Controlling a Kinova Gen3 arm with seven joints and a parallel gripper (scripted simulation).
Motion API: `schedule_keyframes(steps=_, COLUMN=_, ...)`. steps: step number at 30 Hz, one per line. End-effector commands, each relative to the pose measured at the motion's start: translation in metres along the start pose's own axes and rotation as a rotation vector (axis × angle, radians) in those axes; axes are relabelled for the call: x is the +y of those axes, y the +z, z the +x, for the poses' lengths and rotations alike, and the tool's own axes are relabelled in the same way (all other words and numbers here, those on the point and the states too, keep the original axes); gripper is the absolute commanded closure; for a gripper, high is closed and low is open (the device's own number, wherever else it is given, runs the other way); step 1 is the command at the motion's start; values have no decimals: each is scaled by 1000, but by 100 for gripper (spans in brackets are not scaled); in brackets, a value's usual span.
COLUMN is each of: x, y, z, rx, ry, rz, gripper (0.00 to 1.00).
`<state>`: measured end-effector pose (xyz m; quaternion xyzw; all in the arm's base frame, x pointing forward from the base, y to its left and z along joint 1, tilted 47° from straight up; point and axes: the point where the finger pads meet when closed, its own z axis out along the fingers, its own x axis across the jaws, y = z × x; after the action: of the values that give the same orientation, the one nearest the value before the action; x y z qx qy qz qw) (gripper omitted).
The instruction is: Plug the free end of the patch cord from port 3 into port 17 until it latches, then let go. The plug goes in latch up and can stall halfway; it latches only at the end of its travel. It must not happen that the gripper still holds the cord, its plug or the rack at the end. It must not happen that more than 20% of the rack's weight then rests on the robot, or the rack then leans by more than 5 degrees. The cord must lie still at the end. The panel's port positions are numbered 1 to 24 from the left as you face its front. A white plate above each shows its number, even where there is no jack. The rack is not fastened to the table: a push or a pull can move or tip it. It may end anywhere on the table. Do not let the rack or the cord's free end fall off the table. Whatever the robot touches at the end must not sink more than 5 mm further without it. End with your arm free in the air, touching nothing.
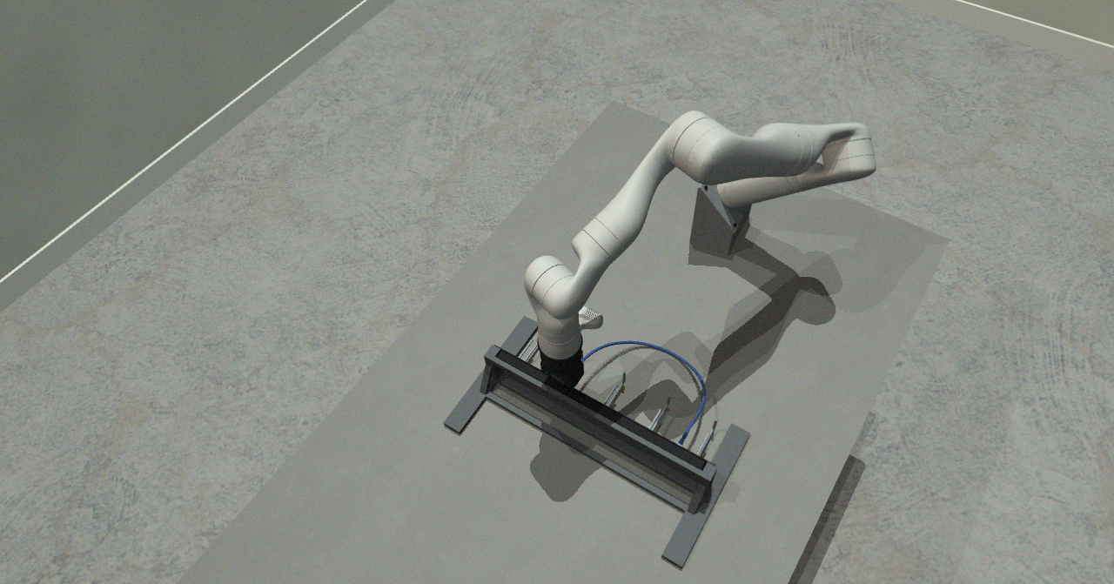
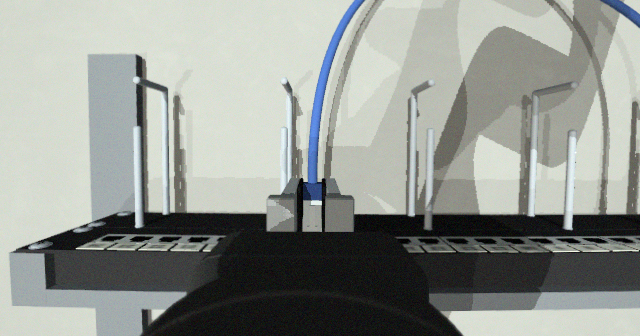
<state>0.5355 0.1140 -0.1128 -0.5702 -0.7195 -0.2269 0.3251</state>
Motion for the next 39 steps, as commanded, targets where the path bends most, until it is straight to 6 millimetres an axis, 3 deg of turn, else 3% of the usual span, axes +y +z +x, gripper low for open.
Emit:
schedule_keyframes(steps=1, x=0, y=-1, z=-1, rx=-2, ry=1, rz=2, gripper=100)
schedule_keyframes(steps=39, x=1, y=-1, z=2, rx=4, ry=11, rz=0, gripper=100)
